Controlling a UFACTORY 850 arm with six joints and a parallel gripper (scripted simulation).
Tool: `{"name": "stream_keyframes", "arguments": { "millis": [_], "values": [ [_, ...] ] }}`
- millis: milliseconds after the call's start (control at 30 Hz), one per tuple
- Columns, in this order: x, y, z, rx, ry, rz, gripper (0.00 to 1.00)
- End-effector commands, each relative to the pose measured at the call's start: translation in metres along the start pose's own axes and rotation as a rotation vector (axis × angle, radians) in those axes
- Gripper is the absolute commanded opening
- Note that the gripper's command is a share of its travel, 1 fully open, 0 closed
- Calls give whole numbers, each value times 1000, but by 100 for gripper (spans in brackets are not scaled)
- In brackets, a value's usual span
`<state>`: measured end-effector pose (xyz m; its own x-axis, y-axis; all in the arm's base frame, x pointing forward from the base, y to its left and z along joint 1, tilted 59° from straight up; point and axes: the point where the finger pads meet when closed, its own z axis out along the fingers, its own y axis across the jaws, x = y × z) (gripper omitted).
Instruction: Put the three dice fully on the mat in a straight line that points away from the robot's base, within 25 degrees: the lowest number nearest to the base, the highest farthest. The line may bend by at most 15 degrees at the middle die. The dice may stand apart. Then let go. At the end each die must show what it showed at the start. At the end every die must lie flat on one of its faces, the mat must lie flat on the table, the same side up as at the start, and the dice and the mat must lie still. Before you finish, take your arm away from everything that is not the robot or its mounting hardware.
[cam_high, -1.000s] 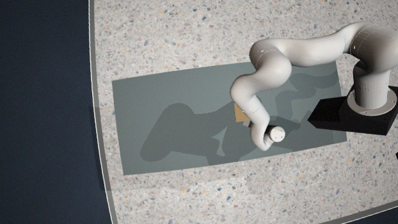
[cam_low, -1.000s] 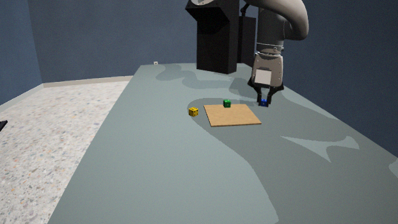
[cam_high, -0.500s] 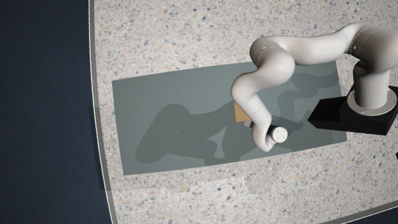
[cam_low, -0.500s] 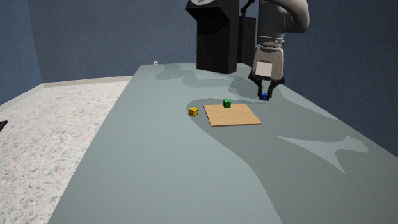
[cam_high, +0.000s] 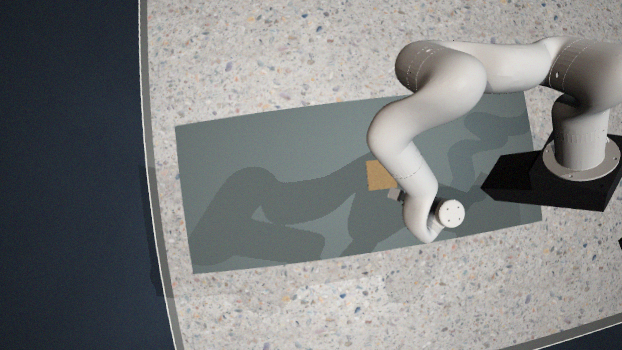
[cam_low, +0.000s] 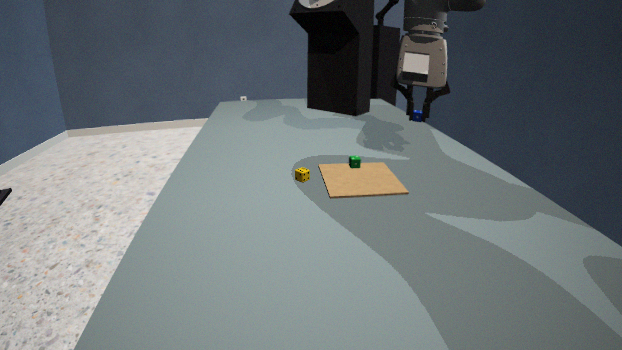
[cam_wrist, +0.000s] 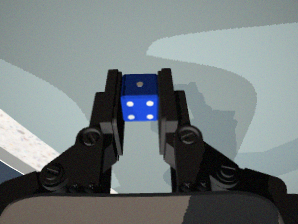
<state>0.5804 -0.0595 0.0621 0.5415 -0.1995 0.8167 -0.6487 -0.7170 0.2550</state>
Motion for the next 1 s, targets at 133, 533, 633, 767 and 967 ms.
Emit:
{"name": "stream_keyframes", "arguments": {
  "millis": [133,533,633,767,967],
  "values": [
    [0,0,-2,1,0,0,15],
    [88,68,-3,2,-3,-321,15],
    [106,86,-5,1,-1,-399,15],
    [113,94,-6,1,1,-429,15],
    [113,94,-6,1,1,-429,15]
  ]
}}
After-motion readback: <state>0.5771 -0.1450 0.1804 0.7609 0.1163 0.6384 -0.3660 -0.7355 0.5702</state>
